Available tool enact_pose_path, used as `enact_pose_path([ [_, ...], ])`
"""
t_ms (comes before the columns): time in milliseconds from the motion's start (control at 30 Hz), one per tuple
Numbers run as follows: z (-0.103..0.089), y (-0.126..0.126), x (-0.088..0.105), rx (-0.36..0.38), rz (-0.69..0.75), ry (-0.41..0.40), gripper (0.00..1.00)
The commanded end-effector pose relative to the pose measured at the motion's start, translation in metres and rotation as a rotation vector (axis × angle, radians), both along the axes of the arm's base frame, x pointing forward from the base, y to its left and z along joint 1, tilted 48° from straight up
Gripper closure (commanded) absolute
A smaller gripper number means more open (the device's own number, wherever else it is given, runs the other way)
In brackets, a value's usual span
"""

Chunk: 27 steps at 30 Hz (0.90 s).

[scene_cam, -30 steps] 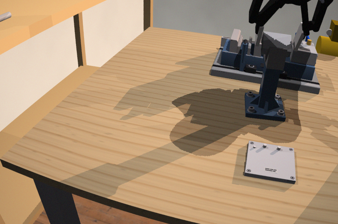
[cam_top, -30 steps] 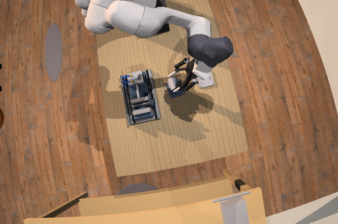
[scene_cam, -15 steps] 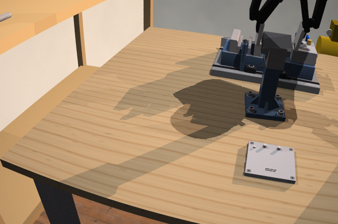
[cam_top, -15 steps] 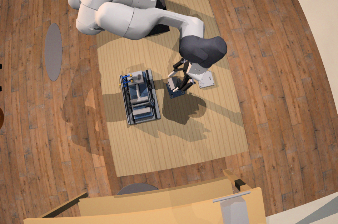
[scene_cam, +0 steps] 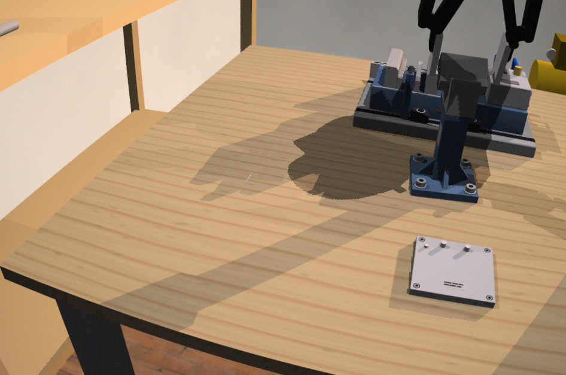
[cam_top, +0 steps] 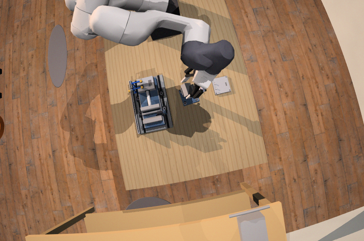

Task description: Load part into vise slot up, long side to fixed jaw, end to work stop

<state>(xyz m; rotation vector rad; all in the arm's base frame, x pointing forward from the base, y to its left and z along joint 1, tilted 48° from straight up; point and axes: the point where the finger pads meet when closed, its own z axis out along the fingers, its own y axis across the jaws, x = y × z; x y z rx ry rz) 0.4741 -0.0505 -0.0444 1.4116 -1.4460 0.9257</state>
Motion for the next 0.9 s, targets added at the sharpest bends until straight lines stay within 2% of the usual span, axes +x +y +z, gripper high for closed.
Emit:
enact_pose_path([
  [0,-0.0038,0.0021,0.0029,0.053,0.009,0.0,0.49],
  [300,-0.0014,0.001,0.003,0.157,0.001,-0.007,0.49],
  [367,-0.0014,0.001,0.003,0.157,0.001,-0.007,0.49],
  [867,0.003,-0.002,0.0031,0.359,-0.013,-0.021,0.49],
])
